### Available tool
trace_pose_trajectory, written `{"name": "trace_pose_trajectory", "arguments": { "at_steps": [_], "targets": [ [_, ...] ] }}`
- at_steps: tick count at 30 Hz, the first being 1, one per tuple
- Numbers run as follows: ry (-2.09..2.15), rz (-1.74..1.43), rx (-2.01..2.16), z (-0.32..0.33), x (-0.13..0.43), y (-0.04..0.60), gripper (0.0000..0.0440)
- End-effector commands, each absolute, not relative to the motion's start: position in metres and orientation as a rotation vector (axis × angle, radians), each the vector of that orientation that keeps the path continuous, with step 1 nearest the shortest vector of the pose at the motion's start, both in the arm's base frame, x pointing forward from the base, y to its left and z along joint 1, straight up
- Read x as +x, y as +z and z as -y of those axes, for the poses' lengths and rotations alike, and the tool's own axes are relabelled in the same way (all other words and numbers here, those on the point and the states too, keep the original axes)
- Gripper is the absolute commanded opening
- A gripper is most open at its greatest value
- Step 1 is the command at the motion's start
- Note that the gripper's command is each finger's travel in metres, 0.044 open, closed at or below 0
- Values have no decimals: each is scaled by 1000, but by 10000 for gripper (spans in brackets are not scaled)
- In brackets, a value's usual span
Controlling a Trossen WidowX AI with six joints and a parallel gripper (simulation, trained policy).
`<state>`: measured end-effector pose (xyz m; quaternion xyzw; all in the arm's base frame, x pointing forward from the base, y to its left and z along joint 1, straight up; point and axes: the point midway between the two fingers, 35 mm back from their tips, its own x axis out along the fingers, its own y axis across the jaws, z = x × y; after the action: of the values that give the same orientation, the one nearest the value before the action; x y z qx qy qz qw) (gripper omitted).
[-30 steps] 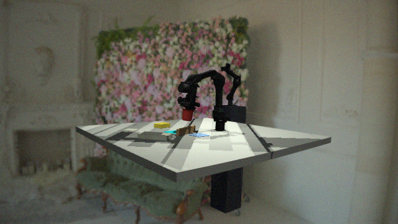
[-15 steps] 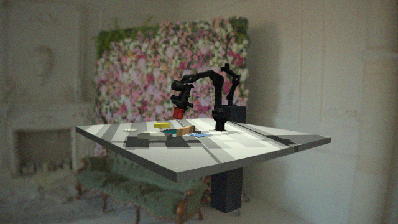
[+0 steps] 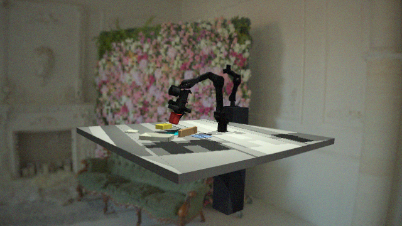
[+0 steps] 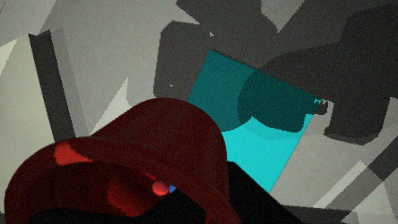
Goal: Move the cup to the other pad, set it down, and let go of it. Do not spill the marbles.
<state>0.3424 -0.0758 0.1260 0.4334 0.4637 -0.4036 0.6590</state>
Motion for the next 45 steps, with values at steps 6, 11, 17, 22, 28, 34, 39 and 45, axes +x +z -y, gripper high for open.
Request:
{"name": "trace_pose_trajectory", "arguments": {
  "at_steps": [6,11,17,22,28,34,39,45],
  "targets": [
    [-940,-1054,983,84,337,98,0],
    [-956,-1062,988,85,332,84,5],
    [-978,-1068,994,89,325,70,36],
    [-978,-1042,1015,95,325,68,112],
    [-950,-987,1046,101,329,80,139],
    [-926,-974,1064,100,323,91,163],
    [-909,-956,1078,101,318,102,190],
    [-891,-922,1098,102,314,118,225]
  ]
}}
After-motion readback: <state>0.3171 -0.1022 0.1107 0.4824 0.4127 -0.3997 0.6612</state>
